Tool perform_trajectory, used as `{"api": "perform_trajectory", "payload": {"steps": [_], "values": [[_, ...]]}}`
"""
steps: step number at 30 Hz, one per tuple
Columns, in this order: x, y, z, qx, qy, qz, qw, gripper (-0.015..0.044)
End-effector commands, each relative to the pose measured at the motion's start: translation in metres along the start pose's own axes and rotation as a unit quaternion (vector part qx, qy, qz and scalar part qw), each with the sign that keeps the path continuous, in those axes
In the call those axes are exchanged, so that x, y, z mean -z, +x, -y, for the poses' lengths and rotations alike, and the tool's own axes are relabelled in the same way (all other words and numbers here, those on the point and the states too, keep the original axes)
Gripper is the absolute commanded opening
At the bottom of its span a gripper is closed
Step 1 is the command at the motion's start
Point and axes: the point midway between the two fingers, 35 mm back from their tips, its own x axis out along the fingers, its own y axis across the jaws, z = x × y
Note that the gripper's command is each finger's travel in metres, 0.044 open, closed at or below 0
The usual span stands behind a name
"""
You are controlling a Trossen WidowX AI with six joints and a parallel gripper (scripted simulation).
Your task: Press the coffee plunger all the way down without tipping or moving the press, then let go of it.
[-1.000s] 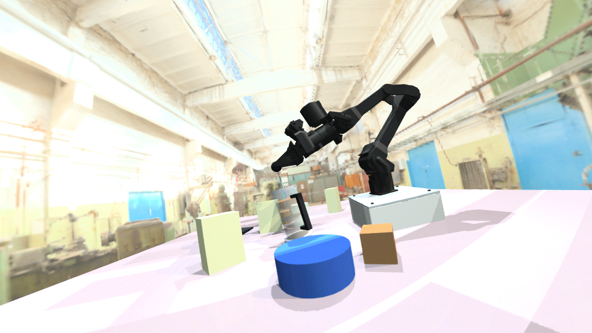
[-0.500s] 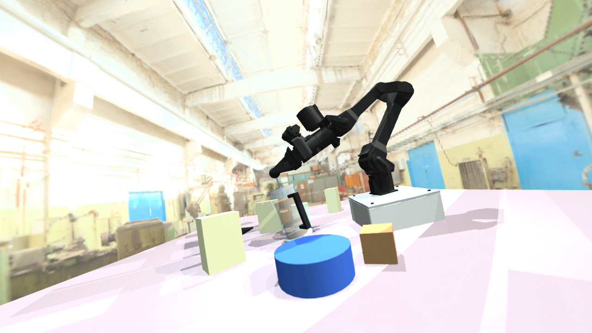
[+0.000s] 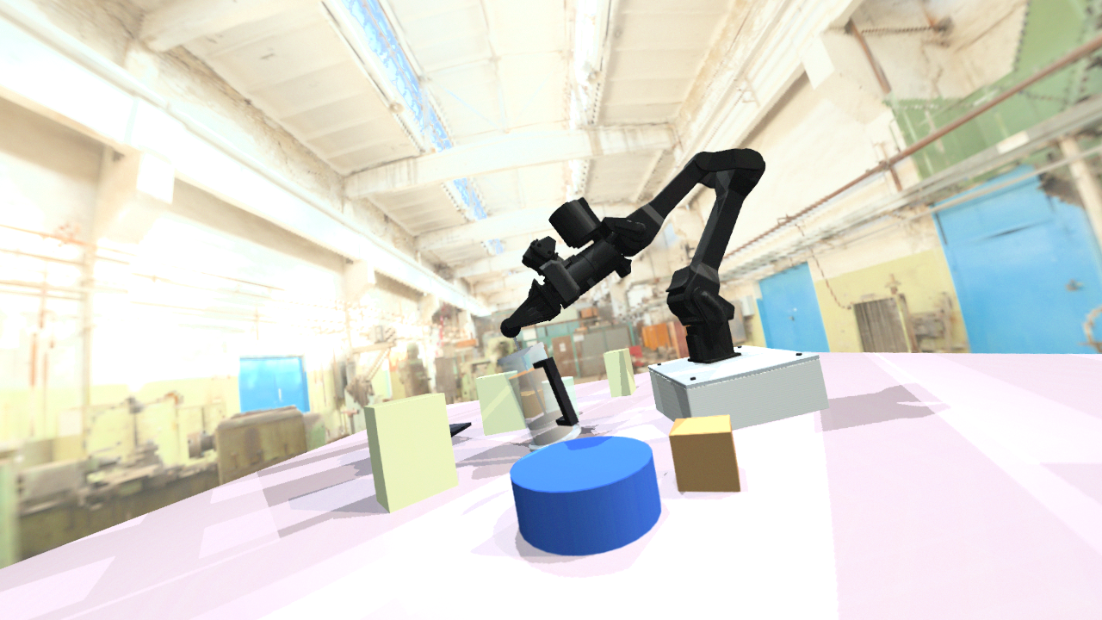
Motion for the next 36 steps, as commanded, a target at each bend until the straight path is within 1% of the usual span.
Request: {"api": "perform_trajectory", "payload": {"steps": [1, 34, 36], "values": [[0.0094, 0.0041, -0.0001, 0.000, 0.005, -0.019, 1.000, 0.0123], [0.0059, 0.0084, 0.0002, 0.000, 0.005, -0.019, 1.000, 0.0123], [0.0017, 0.0061, 0.0003, 0.000, 0.001, -0.010, 1.000, 0.0123]]}}
